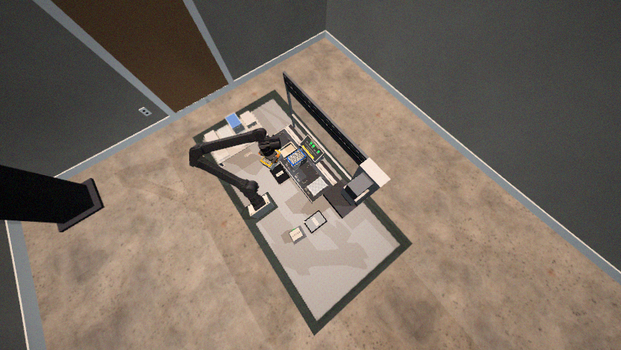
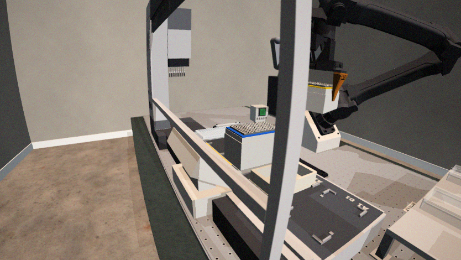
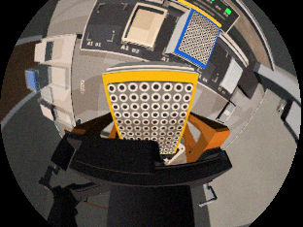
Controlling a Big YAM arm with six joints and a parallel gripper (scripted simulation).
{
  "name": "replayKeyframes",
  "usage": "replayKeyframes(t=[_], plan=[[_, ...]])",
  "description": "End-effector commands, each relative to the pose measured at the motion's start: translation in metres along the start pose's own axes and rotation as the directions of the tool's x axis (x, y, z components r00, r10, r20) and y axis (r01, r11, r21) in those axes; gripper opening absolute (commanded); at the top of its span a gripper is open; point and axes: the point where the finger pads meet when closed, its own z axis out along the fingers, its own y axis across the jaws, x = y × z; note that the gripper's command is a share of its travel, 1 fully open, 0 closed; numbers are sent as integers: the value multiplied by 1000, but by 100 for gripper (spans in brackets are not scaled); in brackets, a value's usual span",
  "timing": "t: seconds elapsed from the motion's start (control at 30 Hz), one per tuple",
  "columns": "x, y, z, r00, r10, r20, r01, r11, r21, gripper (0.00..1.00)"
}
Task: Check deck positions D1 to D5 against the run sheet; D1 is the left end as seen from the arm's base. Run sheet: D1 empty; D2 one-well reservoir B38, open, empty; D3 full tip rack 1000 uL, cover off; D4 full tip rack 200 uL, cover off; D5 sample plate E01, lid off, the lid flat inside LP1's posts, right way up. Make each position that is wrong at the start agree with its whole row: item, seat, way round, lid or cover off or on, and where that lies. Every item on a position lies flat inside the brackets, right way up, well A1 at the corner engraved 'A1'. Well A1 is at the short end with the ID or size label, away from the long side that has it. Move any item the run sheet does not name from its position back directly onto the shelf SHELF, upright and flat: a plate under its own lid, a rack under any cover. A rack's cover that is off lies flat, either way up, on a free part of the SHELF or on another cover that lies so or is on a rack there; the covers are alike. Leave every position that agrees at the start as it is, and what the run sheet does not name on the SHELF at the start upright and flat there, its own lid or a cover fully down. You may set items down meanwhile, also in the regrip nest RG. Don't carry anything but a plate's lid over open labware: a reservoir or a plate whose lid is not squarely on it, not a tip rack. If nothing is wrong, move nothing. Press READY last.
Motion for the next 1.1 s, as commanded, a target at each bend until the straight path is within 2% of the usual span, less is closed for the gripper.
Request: replayKeyframes(t=[0.0, 0.53, 0.57, 0.73, 0.8, 0.87, 0.9, 0.97, 1.0, 1.07], plan=[[-9, 4, -11, 1000, -20, 13, 19, 1000, 9, 0], [-9, 4, -11, 1000, -20, 13, 19, 1000, 9, 0], [4, -6, -4, 998, 59, 0, -59, 998, -8, 0], [15, -27, -3, 986, 166, -11, -166, 986, -17, 0], [14, -35, -9, 990, 139, -6, -139, 990, -12, 0], [23, -44, -3, 988, 152, -16, -152, 988, -25, 0], [23, -52, -3, 990, 140, -6, -140, 990, -13, 0], [23, -52, -3, 990, 140, -6, -140, 990, -13, 0], [10, -58, -18, 994, 109, 18, -109, 994, 19, 0], [14, -69, -18, 994, 109, 17, -110, 994, 21, 0]])
